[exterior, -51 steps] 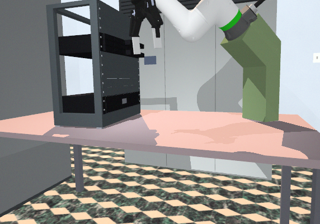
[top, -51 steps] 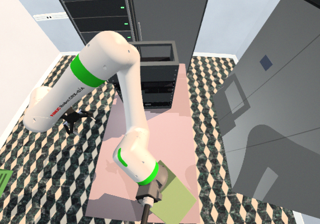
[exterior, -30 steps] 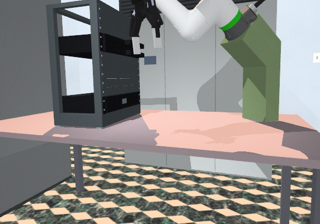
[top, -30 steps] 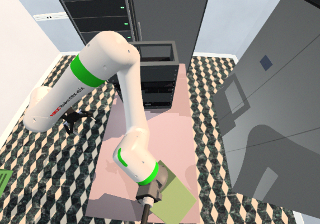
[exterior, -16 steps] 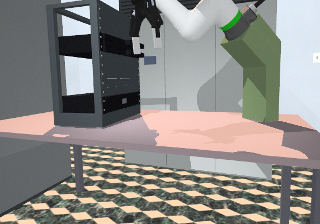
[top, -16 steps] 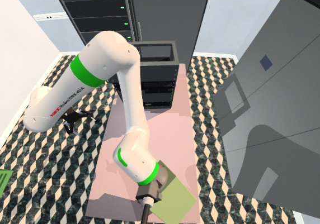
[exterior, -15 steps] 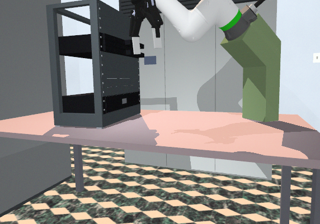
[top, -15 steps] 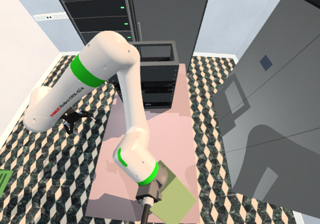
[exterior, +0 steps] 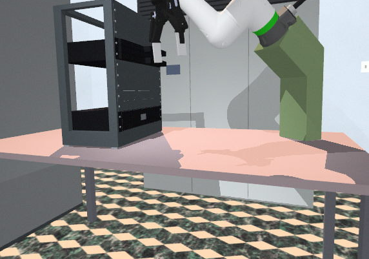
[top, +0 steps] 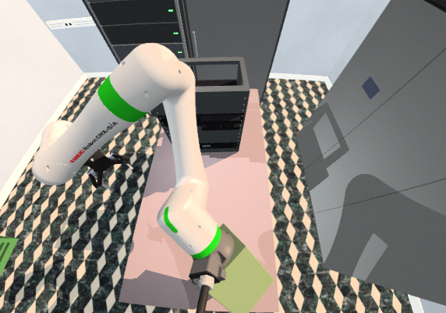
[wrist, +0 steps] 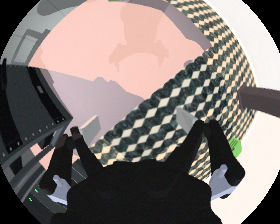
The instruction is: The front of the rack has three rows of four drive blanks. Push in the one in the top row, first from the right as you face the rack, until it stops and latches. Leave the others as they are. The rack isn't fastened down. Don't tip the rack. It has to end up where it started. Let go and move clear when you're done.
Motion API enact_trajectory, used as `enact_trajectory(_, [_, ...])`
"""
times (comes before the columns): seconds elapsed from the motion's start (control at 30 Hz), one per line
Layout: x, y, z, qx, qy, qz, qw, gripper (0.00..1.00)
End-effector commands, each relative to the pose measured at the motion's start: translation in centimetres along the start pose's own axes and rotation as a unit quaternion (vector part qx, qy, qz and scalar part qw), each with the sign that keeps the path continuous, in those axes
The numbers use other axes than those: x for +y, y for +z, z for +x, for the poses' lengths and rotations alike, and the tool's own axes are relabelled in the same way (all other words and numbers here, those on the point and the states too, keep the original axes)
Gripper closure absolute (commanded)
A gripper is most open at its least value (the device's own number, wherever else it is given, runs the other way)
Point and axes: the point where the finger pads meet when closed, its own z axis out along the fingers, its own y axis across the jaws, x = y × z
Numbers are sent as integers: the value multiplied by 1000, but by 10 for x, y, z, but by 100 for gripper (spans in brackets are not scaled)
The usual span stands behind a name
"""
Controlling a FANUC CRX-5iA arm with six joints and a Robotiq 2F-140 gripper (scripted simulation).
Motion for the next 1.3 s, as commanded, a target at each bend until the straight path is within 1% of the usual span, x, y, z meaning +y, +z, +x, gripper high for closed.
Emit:
enact_trajectory(0.0, [0,-1,-1,-1,0,0,1000,0])
enact_trajectory(0.3, [2,1,0,0,-1,-2,1000,0])
enact_trajectory(0.63, [8,7,2,3,-6,-10,1000,0])
enact_trajectory(0.83, [18,17,6,7,-12,-22,1000,0])
enact_trajectory(1.03, [32,31,12,12,-21,-40,999,0])
enact_trajectory(1.1, [32,31,12,12,-21,-40,999,0])
enact_trajectory(1.27, [47,46,19,17,-29,-60,998,0])
